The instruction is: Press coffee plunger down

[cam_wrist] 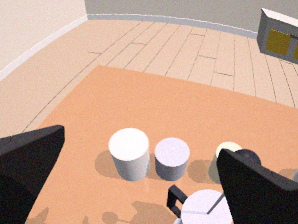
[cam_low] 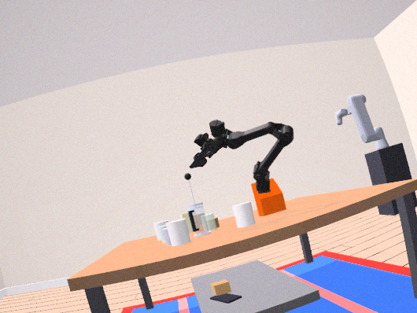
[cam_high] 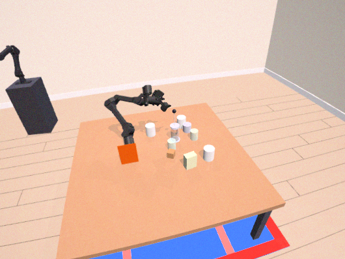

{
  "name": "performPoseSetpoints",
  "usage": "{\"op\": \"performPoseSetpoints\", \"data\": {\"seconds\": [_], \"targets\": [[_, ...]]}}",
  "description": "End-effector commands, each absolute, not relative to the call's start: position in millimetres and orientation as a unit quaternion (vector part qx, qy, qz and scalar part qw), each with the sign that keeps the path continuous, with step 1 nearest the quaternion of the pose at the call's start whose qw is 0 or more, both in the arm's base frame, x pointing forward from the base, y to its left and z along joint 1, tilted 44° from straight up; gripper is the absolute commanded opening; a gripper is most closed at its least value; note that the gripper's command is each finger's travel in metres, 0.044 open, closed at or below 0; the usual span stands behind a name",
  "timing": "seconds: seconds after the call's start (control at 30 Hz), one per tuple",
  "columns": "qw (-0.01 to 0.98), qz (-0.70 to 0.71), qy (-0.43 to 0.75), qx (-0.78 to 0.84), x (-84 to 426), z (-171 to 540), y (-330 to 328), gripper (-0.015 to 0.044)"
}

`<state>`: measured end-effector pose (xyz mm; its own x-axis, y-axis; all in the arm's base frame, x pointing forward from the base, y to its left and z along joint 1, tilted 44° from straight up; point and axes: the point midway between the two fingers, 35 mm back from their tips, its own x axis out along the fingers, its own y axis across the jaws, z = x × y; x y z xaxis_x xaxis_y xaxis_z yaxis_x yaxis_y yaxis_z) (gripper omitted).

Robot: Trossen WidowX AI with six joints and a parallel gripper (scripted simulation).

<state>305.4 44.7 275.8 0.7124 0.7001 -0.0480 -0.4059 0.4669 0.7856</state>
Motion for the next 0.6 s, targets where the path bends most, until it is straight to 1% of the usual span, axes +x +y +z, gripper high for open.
{"op": "performPoseSetpoints", "data": {"seconds": [0.0, 0.13, 0.43, 0.57], "targets": [[0.873, 0.319, 0.200, 0.310, 324, 255, -21, 0.0440], [0.878, 0.320, 0.197, 0.296, 325, 252, -34, 0.0440], [0.878, 0.320, 0.196, 0.296, 318, 210, 6, 0.0440], [0.878, 0.320, 0.196, 0.296, 318, 210, 7, 0.0440]]}}
